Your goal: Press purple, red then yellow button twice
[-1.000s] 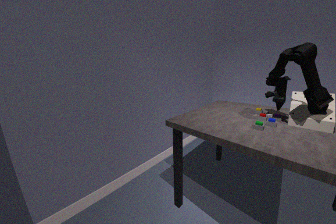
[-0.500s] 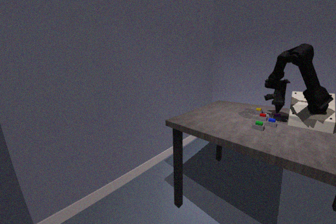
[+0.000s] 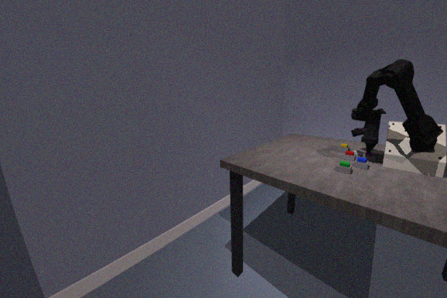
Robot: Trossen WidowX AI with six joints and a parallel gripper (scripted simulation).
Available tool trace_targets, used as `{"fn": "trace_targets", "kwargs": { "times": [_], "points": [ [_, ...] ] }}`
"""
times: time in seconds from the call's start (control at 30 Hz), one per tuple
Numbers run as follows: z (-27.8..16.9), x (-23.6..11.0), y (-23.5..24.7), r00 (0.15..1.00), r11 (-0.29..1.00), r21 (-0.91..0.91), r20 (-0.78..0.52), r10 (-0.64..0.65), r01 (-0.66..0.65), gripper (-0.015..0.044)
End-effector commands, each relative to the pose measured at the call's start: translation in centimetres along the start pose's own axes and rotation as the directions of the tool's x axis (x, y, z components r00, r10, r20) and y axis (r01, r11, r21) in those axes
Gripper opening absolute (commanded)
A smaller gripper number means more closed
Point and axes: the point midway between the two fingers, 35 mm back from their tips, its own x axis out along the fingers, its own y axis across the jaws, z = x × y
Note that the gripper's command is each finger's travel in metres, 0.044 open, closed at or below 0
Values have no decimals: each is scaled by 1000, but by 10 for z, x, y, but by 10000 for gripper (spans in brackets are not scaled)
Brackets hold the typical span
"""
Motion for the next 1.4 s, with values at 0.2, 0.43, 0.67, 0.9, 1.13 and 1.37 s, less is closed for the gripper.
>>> {"fn": "trace_targets", "kwargs": {
  "times": [0.2, 0.43, 0.67, 0.9, 1.13, 1.37],
  "points": [
    [-3, 2, 2, 1000, 1000, 12, -6, 8, -8, 20],
    [-1, -16, 0, 1000, 1000, 7, -4, 2, -2, 20],
    [-2, -43, 0, 1000, 1000, 12, -7, 5, -5, 20],
    [-3, -95, 0, 1000, 1000, 13, -8, 4, -4, 20],
    [66, -96, 46, 1000, 1000, 11, -4, 4, -4, 20],
    [76, -71, 54, 1000, 1000, 10, -4, 6, -6, 20]
  ]
}}
